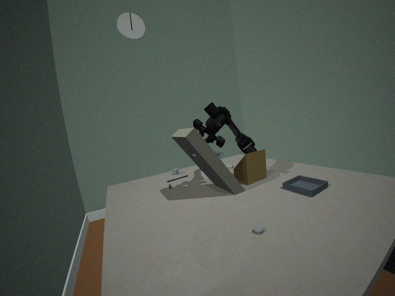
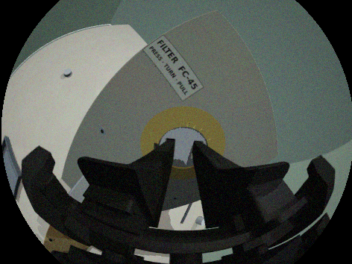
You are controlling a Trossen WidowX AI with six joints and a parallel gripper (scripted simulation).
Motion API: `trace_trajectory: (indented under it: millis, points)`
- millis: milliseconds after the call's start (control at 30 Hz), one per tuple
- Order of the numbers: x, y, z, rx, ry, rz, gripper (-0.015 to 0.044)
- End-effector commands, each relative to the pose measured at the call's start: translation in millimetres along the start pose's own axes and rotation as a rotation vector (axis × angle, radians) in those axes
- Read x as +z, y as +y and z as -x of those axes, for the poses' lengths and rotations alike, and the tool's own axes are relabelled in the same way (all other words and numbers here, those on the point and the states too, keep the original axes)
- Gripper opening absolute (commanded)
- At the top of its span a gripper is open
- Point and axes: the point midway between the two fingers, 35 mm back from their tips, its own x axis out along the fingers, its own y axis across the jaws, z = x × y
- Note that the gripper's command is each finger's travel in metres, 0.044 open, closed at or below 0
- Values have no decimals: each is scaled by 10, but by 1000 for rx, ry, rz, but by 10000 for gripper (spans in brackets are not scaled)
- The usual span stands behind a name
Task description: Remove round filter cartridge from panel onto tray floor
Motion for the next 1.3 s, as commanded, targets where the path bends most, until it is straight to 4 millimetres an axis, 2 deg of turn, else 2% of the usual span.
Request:
trace_trajectory:
  millis: [0,300,333,533,867,1067,1267]
  points:
    - [-36,-9,-97,9,9,-23,0]
    - [-36,-9,-97,9,9,-23,0]
    - [1,1,8,1,0,-1,0]
    - [27,15,262,18,3,-12,0]
    - [-20,-5,718,15,9,-21,0]
    - [-35,11,723,15,9,-21,0]
    - [-147,164,698,15,9,-20,0]
